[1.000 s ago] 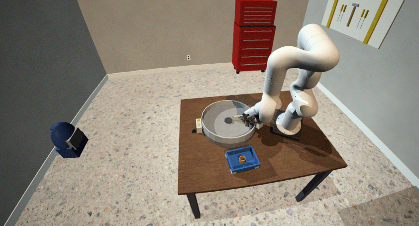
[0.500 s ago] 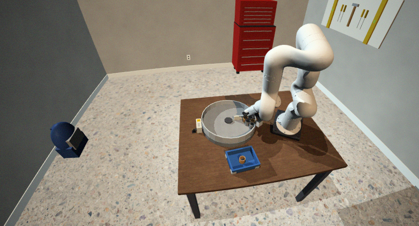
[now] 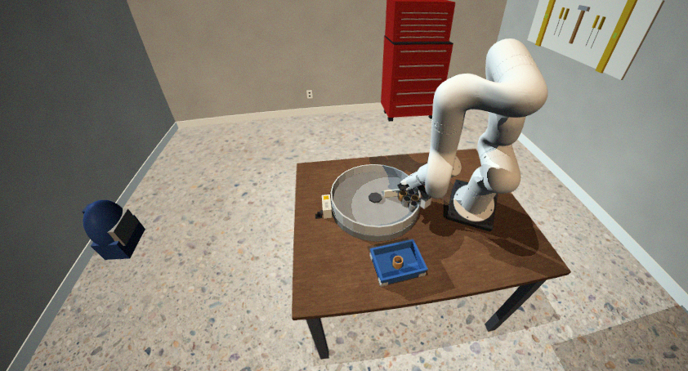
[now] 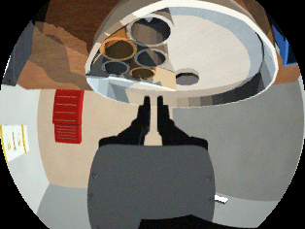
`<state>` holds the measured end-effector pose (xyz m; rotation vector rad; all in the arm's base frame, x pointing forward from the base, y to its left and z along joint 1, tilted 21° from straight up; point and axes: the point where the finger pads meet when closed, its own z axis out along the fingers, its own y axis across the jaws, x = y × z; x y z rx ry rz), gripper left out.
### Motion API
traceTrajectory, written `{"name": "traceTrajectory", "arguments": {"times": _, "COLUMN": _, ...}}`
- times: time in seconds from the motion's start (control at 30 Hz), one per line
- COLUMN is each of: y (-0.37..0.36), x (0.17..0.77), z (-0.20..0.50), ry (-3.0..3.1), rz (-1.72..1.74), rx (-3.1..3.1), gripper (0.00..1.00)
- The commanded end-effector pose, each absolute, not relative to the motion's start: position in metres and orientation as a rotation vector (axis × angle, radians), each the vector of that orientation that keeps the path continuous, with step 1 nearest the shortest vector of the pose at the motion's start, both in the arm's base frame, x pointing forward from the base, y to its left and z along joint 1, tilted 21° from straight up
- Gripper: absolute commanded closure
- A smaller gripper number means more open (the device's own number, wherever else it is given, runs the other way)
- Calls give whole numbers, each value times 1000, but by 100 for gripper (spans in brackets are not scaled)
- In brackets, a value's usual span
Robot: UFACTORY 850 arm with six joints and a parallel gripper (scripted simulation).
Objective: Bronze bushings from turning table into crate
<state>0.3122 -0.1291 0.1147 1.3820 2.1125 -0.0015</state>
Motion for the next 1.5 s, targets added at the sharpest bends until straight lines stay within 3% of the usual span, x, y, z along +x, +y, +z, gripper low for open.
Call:
{"name": "traceTrajectory", "arguments": {"times": 0.0, "y": -129, "x": 313, "z": 115, "ry": 2111, "rz": -1, "rx": 1382, "gripper": 90}}
{"name": "traceTrajectory", "arguments": {"times": 1.47, "y": -121, "x": 319, "z": 86, "ry": 2111, "rz": -1, "rx": 1382, "gripper": 90}}
